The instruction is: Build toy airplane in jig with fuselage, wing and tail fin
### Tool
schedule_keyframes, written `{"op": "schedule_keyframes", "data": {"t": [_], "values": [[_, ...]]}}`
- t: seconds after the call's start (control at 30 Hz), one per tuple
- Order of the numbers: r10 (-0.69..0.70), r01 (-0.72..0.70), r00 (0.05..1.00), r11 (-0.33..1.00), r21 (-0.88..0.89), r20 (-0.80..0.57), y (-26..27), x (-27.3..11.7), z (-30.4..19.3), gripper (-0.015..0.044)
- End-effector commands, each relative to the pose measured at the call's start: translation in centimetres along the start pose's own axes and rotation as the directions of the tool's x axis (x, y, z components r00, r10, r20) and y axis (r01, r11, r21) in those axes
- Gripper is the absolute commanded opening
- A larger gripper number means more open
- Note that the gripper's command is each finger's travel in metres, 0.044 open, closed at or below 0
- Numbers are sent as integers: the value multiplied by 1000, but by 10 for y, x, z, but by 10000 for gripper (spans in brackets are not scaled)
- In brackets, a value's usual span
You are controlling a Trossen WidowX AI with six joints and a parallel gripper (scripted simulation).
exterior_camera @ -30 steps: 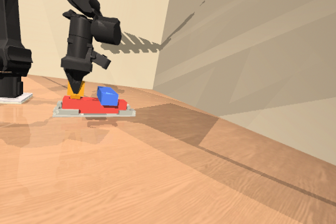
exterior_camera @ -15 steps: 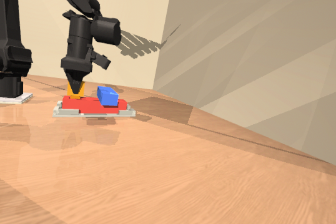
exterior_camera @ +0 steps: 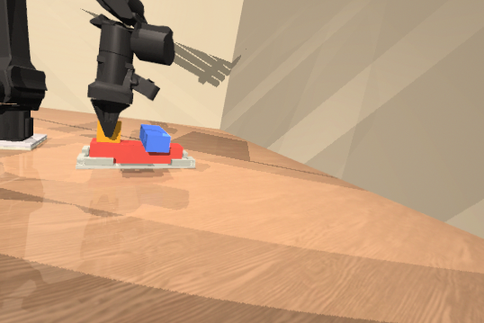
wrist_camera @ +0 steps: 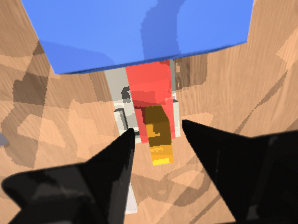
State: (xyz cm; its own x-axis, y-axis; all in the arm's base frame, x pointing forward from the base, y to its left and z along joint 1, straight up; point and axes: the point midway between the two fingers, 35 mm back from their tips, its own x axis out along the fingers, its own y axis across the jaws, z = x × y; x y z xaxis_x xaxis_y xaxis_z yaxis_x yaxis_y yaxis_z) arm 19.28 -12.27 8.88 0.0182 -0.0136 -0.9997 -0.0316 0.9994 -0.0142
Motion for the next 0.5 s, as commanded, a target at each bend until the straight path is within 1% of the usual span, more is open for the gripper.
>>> {"op": "schedule_keyframes", "data": {"t": [0.0,0.07,0.2,0.27,0.47], "values": [[0,0,1000,1000,0,0,0,-2,0,260],[1,-1,1000,1000,0,0,-2,-19,2,260],[3,-3,1000,1000,0,1,-2,-72,2,260],[4,-4,1000,1000,0,1,-1,-89,0,260],[4,-4,1000,1000,0,1,-3,-91,3,260]]}}
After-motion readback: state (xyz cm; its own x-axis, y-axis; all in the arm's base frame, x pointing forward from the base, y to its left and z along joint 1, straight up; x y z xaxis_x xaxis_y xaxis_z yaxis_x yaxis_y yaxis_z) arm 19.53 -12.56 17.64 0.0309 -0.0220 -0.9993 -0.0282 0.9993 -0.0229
